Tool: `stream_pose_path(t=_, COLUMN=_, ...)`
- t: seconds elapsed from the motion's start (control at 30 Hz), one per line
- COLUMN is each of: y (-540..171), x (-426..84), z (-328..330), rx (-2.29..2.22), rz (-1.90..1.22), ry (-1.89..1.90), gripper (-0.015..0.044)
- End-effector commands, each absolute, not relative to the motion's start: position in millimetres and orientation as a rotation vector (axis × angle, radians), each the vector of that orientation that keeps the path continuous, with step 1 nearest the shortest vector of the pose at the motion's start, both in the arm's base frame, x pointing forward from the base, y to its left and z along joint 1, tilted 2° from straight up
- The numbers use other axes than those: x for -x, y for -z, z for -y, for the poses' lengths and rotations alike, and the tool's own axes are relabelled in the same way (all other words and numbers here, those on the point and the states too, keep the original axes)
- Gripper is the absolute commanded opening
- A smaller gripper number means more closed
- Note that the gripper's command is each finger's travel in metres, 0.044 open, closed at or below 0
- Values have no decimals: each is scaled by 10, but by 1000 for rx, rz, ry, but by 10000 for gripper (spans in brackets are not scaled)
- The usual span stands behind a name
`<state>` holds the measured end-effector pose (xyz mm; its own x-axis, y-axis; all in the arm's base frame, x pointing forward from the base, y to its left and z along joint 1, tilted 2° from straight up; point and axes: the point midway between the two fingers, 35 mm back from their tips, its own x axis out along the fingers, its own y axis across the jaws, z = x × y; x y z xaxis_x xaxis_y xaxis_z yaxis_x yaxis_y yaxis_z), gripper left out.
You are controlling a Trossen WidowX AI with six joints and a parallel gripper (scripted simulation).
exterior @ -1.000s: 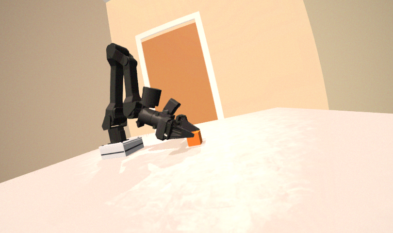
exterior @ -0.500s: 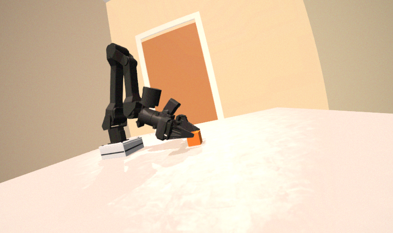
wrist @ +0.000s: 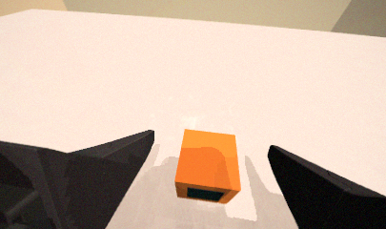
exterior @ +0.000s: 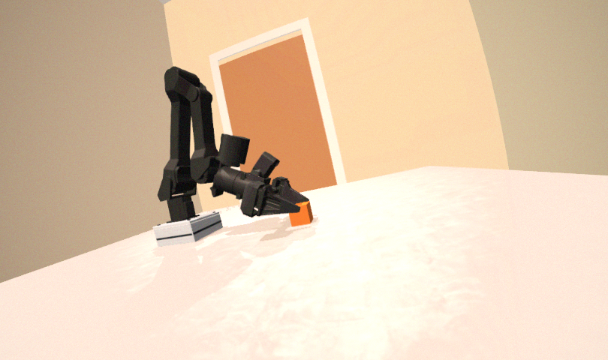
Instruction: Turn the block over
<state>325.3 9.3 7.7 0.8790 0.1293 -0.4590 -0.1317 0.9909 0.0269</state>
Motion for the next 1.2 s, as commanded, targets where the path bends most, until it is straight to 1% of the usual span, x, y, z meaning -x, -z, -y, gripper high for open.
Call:
stream_pose_path(t=0.0, y=-73, x=-3282, z=-96, rx=0, rz=-498, ry=-139, gripper=440)
stream_pose_path(t=0.13, y=-95, x=-3400, z=-77, rx=8, rz=-627, ry=-135, gripper=440)
stream_pose_path(t=0.27, y=-243, x=-3414, z=-62, rx=17, rz=-762, ry=-134, gripper=440)
stream_pose_path(t=0.43, y=-573, x=-3236, z=-52, rx=31, rz=-934, ry=-137, gripper=440)
stream_pose_path(t=0.47, y=-715, x=-3256, z=-47, rx=39, rz=-921, ry=-136, gripper=440)
stream_pose_path(t=0.6, y=-776, x=-3063, z=-50, rx=39, rz=-1017, ry=-140, gripper=440)
stream_pose_path(t=1.07, y=-783, x=-3057, z=-50, rx=39, rz=-1020, ry=-140, gripper=440)
stream_pose_path(t=1.17, y=-805, x=-3105, z=-53, rx=40, rz=-1069, ry=-140, gripper=440)
